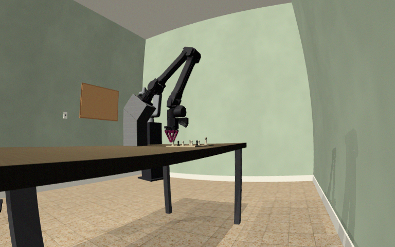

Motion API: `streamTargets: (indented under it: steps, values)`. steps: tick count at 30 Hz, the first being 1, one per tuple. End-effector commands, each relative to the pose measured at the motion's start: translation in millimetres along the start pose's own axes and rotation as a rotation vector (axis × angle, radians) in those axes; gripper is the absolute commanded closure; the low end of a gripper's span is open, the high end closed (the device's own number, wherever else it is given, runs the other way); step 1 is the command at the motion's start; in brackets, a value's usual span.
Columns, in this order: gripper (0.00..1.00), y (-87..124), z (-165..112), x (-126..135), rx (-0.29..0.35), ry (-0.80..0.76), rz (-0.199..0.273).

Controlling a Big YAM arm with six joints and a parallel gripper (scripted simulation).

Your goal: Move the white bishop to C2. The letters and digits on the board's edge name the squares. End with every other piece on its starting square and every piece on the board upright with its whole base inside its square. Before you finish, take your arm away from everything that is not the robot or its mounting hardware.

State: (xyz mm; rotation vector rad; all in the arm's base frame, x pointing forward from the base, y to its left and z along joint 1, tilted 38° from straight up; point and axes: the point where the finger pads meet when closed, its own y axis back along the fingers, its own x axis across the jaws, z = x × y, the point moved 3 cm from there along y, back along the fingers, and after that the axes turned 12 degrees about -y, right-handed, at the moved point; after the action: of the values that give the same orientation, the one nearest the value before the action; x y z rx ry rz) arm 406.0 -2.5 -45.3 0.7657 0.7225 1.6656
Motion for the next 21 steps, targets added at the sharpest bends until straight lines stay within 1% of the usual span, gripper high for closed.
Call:
streamTargets:
  steps: [1, 8, 9, 21]
  values:
    - [0.64, -8.7, 3.7, 2.7, -0.009, -0.004, 0.003]
    - [0.64, -10.5, 3.4, 0.9, -0.009, -0.008, 0.001]
    - [0.64, -7.9, 6.9, 1.1, -0.015, -0.006, 0.001]
    - [0.64, -7.9, 6.8, 1.1, -0.015, -0.005, 0.001]
